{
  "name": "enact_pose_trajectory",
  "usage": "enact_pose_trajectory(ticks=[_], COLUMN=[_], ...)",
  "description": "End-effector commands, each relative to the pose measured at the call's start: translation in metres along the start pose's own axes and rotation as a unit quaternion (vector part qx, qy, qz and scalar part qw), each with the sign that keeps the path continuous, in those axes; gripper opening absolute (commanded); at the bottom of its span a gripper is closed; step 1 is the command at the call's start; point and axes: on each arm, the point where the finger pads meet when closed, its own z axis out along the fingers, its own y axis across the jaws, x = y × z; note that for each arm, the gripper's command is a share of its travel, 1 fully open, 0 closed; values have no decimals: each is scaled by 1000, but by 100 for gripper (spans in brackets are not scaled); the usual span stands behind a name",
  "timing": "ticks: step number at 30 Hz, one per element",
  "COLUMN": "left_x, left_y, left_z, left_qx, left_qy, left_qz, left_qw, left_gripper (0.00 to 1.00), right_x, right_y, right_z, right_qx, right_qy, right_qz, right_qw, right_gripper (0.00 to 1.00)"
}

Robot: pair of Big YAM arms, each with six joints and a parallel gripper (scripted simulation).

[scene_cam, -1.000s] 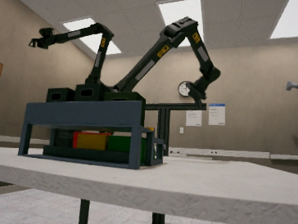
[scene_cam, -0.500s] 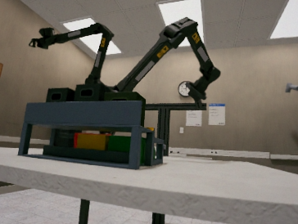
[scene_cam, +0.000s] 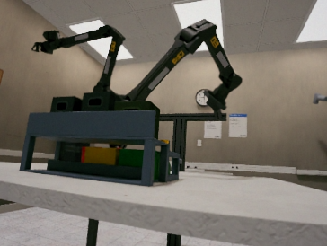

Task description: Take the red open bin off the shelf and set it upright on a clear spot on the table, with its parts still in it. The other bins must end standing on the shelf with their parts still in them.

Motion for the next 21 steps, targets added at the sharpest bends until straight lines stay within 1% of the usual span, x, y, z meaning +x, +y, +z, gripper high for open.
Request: enact_pose_trajectory(ticks=[1, 21], left_x=[-15, -13], left_y=[4, 0], left_z=[-16, -13], left_qx=[-17, -14], left_qy=[-8, -6], left_qz=[2, 4], left_qw=[1000, 1000], left_gripper=[0, 0], right_x=[-39, -39], right_y=[-2, -2], right_z=[-6, -6], right_qx=[2, 2], right_qy=[-28, -28], right_qz=[-10, -10], right_qw=[1000, 1000], right_gripper=[100, 100])
